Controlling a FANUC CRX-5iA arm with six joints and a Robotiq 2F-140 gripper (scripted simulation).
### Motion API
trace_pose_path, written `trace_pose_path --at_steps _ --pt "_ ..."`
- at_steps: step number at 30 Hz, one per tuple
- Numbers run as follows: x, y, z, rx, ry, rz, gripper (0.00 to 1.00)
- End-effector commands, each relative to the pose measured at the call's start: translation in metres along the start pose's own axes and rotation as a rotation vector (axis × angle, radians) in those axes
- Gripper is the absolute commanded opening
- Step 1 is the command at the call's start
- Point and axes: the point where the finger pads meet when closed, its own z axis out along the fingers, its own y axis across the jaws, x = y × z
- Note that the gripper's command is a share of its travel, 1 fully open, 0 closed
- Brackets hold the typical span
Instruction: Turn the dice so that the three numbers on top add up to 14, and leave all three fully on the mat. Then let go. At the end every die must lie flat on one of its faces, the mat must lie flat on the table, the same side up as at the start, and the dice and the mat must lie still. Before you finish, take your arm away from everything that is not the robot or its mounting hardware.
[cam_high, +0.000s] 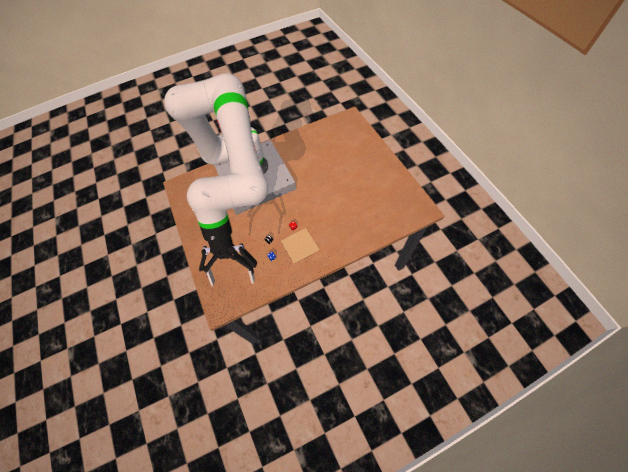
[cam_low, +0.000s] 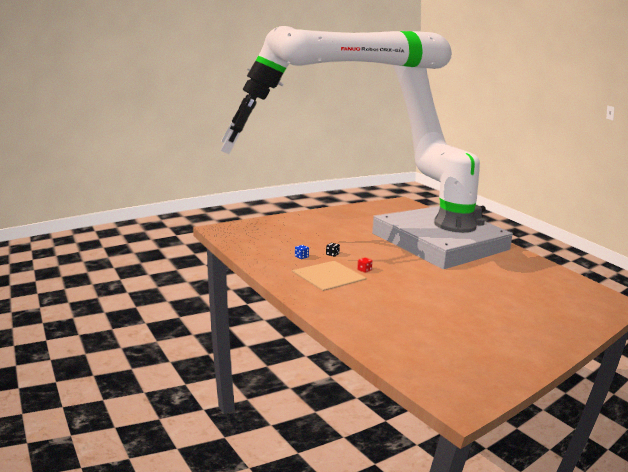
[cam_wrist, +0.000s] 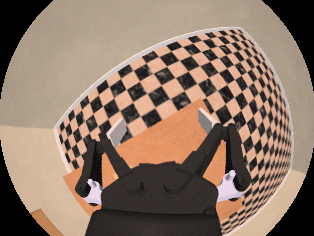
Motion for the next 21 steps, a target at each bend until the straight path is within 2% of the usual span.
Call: trace_pose_path --at_steps 1,3,4,6,7,8,9,10,12,13,14,15,16,18,21 --pt "-0.050 -0.025 0.017 0.013 -0.083 -0.071 1.00" --pt "-0.050 -0.025 0.017 0.013 -0.083 -0.071 1.00" --pt "-0.098 -0.045 0.030 0.030 -0.175 -0.152 1.00" --pt "-0.098 -0.045 0.030 0.030 -0.175 -0.152 1.00" --pt "-0.128 -0.056 0.036 0.042 -0.237 -0.208 1.00" --pt "-0.140 -0.060 0.038 0.045 -0.253 -0.223 1.00" --pt "-0.140 -0.060 0.038 0.045 -0.253 -0.223 1.00" --pt "-0.170 -0.069 0.042 0.058 -0.316 -0.280 1.00" --pt "-0.175 -0.071 0.043 0.059 -0.317 -0.281 1.00" --pt "-0.203 -0.078 0.045 0.070 -0.367 -0.326 1.00" --pt "-0.203 -0.078 0.045 0.070 -0.367 -0.326 1.00" --pt "-0.223 -0.082 0.046 0.078 -0.404 -0.359 1.00" --pt "-0.223 -0.082 0.046 0.078 -0.404 -0.359 1.00" --pt "-0.243 -0.086 0.046 0.087 -0.441 -0.393 1.00" --pt "-0.246 -0.087 0.046 0.088 -0.446 -0.398 1.00"
